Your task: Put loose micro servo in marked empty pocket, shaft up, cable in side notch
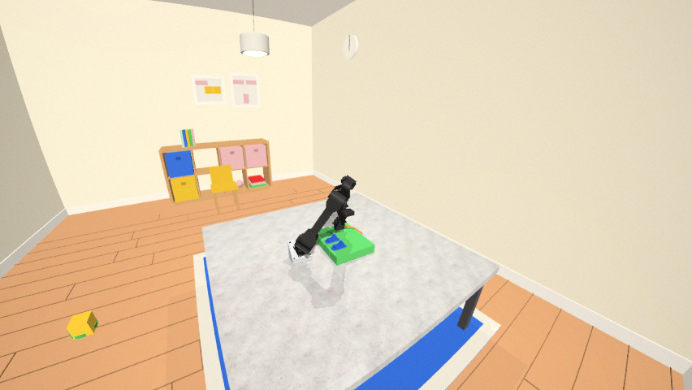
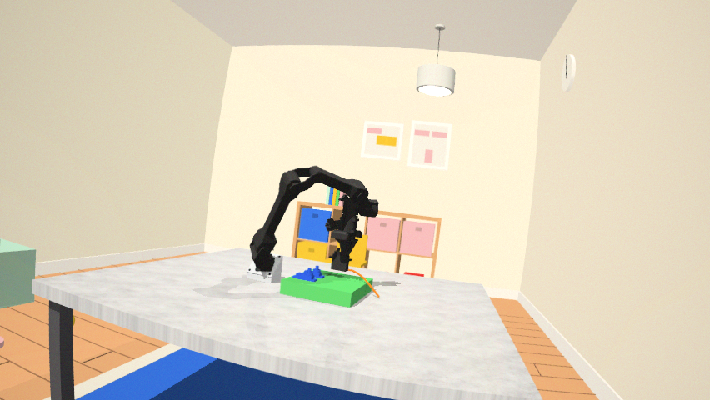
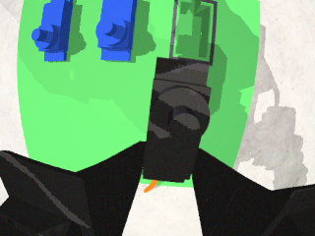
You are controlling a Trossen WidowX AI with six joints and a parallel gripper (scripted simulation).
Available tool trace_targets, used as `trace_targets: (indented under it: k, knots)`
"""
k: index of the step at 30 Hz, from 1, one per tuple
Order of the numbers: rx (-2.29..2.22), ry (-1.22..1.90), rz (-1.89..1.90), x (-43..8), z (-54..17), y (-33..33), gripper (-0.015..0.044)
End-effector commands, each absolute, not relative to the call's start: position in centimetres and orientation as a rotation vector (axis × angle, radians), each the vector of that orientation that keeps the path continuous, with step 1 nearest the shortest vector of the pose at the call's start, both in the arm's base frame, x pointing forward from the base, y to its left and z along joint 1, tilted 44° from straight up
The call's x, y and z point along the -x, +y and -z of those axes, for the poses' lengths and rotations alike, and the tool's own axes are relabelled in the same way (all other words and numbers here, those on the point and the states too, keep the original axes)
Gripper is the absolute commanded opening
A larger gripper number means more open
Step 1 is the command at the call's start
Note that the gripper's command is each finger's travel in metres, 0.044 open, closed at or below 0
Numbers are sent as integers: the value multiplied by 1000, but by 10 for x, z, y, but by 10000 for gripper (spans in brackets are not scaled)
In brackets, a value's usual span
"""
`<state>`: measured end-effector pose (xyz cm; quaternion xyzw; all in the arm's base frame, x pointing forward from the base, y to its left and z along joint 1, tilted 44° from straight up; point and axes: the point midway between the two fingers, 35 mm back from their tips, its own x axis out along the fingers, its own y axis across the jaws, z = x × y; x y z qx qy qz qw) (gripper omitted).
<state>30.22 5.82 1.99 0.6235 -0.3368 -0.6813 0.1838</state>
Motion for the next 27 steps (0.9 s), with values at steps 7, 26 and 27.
trace_targets:
  k: [7,26,27]
  knots:
    - [-1801,-1016,1913,-306,-9,72,0]
    - [-2107,-1790,1689,-306,-9,72,0]
    - [-2120,-1833,1670,-306,-9,72,0]
